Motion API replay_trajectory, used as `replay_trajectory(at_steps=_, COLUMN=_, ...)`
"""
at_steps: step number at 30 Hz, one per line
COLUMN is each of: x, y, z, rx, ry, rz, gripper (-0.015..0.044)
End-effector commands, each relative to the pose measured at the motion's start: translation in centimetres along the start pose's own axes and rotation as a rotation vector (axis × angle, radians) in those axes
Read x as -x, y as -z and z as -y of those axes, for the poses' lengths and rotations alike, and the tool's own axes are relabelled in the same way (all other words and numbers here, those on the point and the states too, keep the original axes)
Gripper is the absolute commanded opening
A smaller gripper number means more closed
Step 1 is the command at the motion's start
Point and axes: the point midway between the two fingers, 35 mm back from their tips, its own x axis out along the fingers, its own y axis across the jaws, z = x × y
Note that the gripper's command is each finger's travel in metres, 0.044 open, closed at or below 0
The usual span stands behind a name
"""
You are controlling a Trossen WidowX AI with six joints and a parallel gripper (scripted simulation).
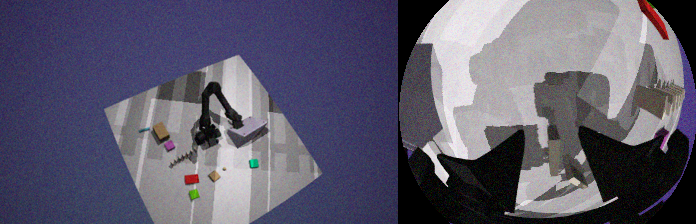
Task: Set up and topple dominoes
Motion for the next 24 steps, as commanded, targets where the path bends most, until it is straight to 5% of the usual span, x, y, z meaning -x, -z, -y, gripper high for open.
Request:
replay_trajectory(at_steps=1, x=0.0, y=0.1, z=0.0, rx=0.005, ry=0.001, rz=-0.004, gripper=0.0177)
replay_trajectory(at_steps=7, x=0.0, y=0.1, z=0.0, rx=0.005, ry=0.001, rz=-0.004, gripper=0.0024)
replay_trajectory(at_steps=15, x=0.6, y=0.1, z=0.0, rx=0.005, ry=0.001, rz=-0.004, gripper=0.0024)
replay_trajectory(at_steps=24, x=10.9, y=0.5, z=-0.4, rx=0.006, ry=0.0, rz=0.001, gripper=0.0024)
